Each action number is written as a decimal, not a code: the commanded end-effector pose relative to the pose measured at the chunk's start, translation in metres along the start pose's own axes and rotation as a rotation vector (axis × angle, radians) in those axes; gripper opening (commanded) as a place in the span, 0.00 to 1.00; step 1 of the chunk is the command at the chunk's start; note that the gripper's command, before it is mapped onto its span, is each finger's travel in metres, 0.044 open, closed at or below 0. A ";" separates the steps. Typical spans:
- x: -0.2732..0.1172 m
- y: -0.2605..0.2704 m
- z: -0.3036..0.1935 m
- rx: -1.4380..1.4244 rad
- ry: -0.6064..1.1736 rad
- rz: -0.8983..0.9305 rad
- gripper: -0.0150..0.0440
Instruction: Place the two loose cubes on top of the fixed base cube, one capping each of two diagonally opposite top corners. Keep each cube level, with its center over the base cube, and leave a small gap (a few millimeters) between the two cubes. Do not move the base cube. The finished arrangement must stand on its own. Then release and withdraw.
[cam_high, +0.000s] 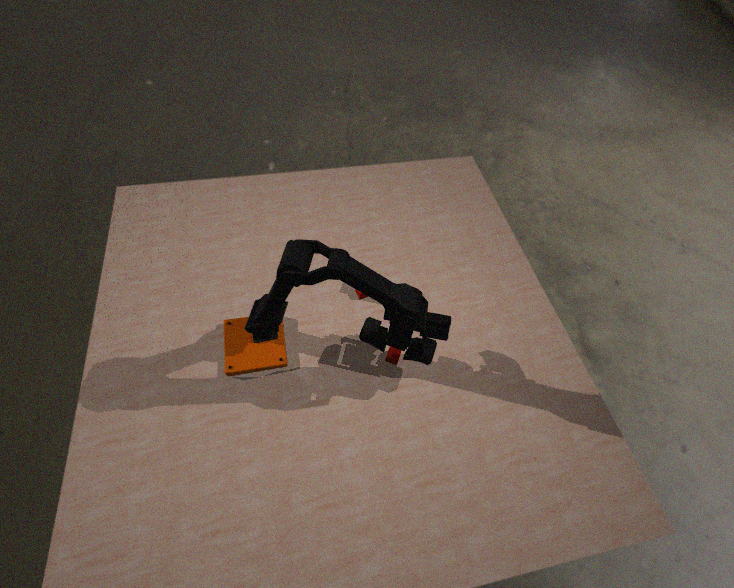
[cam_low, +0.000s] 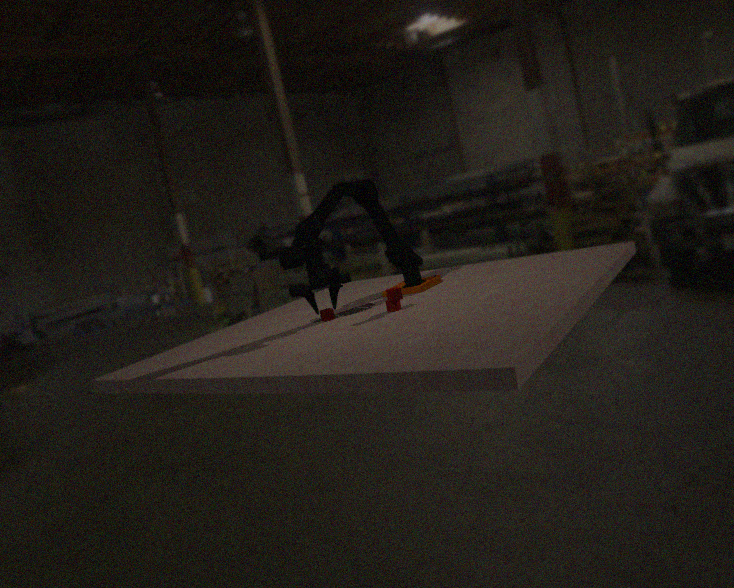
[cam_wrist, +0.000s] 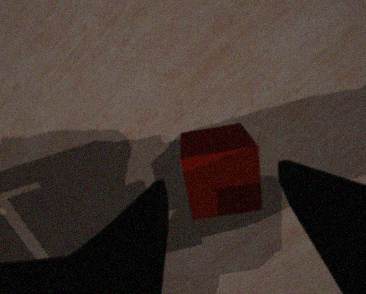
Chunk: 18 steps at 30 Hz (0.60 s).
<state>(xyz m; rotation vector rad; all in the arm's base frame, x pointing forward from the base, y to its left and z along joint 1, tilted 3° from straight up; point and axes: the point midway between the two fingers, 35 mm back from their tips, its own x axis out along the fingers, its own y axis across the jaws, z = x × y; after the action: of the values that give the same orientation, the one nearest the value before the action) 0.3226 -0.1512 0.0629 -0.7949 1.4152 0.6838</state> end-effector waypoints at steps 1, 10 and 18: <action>0.006 0.000 0.000 -0.005 -0.004 -0.002 0.70; 0.010 0.000 0.000 -0.005 -0.004 -0.001 0.48; 0.003 -0.001 0.001 -0.005 -0.004 -0.002 0.43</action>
<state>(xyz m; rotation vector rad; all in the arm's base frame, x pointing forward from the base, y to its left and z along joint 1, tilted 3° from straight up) 0.3226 -0.1514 0.0541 -0.7941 1.4162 0.6852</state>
